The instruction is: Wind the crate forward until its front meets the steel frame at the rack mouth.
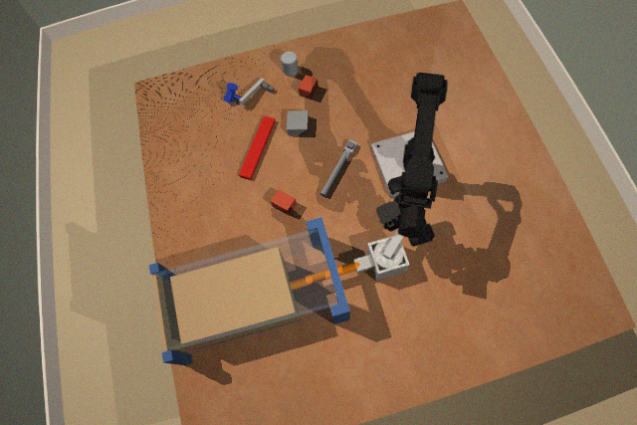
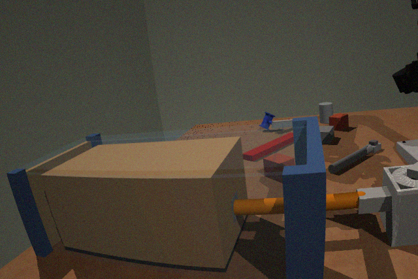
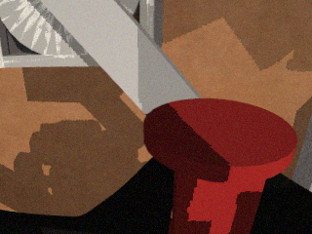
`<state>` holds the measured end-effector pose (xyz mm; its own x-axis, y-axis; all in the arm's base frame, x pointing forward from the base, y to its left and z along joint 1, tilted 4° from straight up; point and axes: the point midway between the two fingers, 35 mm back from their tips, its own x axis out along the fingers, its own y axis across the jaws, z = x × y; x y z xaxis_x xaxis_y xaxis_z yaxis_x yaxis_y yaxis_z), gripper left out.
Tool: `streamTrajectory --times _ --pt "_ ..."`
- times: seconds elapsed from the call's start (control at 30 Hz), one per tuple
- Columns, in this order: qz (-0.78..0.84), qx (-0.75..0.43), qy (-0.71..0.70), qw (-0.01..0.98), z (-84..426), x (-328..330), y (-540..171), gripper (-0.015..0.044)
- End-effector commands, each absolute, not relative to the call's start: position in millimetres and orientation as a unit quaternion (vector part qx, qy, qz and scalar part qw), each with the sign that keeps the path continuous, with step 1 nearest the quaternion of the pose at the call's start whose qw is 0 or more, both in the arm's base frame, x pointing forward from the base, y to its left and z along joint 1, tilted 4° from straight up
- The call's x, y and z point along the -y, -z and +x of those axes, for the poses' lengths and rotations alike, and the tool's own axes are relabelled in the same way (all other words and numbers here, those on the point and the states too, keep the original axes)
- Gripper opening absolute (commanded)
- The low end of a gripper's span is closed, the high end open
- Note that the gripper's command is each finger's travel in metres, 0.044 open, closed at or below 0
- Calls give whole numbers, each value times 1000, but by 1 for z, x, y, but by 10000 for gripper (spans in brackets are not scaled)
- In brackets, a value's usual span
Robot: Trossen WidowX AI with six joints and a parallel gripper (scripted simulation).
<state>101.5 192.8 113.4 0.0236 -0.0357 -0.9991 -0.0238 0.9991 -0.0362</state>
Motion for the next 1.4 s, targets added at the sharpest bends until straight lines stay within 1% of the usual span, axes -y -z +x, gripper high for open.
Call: streamTrajectory --times 0.0,1.37 --pt "-22 -694 13 719 109 -186 -111 0" --pt "-23 -693 13 720 146 -166 -114 0"
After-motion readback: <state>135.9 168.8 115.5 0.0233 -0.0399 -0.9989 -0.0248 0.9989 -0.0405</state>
